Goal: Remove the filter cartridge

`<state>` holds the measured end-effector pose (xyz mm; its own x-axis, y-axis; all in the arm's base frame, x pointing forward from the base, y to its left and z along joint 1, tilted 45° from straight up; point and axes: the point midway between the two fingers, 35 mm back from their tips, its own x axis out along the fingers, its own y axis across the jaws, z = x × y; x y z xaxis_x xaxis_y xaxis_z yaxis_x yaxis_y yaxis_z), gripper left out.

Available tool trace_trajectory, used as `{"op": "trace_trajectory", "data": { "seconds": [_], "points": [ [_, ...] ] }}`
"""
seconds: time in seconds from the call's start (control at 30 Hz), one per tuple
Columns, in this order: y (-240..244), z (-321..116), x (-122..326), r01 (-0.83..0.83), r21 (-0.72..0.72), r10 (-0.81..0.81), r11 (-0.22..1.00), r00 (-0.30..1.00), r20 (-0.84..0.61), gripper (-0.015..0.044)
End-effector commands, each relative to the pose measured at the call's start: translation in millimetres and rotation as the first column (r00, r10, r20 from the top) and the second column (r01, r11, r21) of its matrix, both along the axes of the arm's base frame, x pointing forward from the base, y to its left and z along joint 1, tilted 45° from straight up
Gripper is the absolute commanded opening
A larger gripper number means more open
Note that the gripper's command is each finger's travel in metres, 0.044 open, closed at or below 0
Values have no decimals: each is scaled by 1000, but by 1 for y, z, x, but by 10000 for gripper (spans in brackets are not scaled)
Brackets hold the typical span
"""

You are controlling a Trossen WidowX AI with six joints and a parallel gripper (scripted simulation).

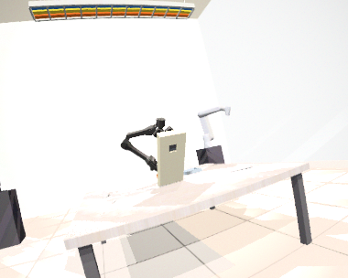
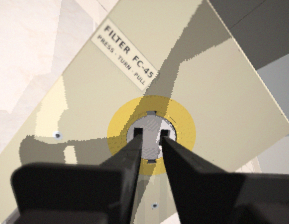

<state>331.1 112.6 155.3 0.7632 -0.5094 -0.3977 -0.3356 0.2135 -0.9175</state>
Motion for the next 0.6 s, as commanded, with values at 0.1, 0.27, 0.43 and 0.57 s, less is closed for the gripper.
{"op": "trace_trajectory", "data": {
  "seconds": [0.1, 0.27, 0.43, 0.57],
  "points": [
    [-1, -3, 3, -4, 2, 4, 1000, 1000, -5, 89],
    [-1, -3, 3, -4, 2, 4, 1000, 1000, -5, 89],
    [-1, -3, 3, -4, 2, 4, 1000, 1000, -5, 89],
    [-1, -3, 3, -4, 2, 4, 1000, 1000, -5, 89]
  ]
}}
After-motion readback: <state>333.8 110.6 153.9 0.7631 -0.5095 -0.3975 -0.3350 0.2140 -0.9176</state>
